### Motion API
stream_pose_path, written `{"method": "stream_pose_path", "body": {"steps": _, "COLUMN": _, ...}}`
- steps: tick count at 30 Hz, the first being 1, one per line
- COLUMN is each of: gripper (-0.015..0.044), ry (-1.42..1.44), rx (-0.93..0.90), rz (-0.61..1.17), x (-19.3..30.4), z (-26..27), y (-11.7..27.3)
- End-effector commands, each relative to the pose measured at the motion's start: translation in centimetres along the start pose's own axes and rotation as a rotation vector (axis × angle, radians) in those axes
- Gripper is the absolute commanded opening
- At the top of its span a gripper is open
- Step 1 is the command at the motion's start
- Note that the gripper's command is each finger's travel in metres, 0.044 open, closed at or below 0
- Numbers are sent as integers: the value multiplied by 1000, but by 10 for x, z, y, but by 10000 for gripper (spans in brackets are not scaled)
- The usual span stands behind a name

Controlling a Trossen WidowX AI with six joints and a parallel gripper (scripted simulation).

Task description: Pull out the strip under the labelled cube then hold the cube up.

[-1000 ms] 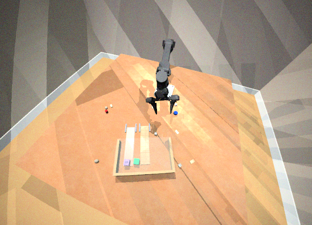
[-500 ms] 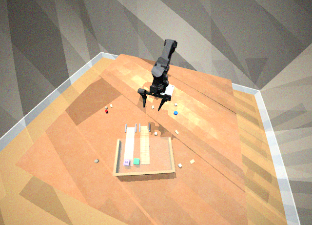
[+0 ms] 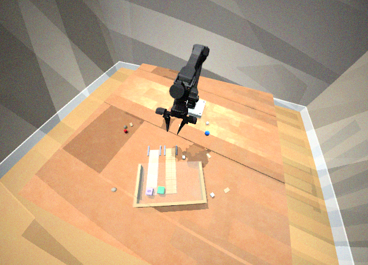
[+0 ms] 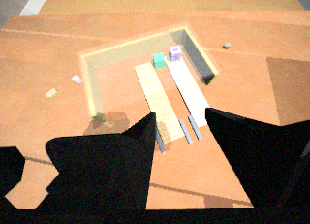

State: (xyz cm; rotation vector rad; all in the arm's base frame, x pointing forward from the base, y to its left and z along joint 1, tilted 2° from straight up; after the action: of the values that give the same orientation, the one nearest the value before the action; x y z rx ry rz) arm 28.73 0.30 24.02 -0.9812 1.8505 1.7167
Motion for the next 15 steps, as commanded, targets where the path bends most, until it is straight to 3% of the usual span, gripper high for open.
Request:
{"method": "stream_pose_path", "body": {"steps": 1, "gripper": 111, "ry": 68, "rx": -6, "rz": 158, "x": -19, "z": -20, "y": -26}}
{"method": "stream_pose_path", "body": {"steps": 5, "gripper": 6, "ry": 123, "rx": -35, "rz": 302, "x": -31, "z": -38, "y": -54}}
{"method": "stream_pose_path", "body": {"steps": 15, "gripper": 0, "ry": 234, "rx": -184, "rz": 640, "x": -25, "z": -87, "y": -134}}
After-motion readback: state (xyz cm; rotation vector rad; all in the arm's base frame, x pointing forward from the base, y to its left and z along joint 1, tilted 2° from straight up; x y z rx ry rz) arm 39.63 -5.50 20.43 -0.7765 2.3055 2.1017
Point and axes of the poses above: the point midway between the two fingers, 35 mm back from their tips, its own y axis back along the fingers, its own z axis across the jaws, x = y × z, the point moved 6 cm from there along y, back along the fingers, and after that the axes turned 5 degrees about y, right-handed, at the moved point
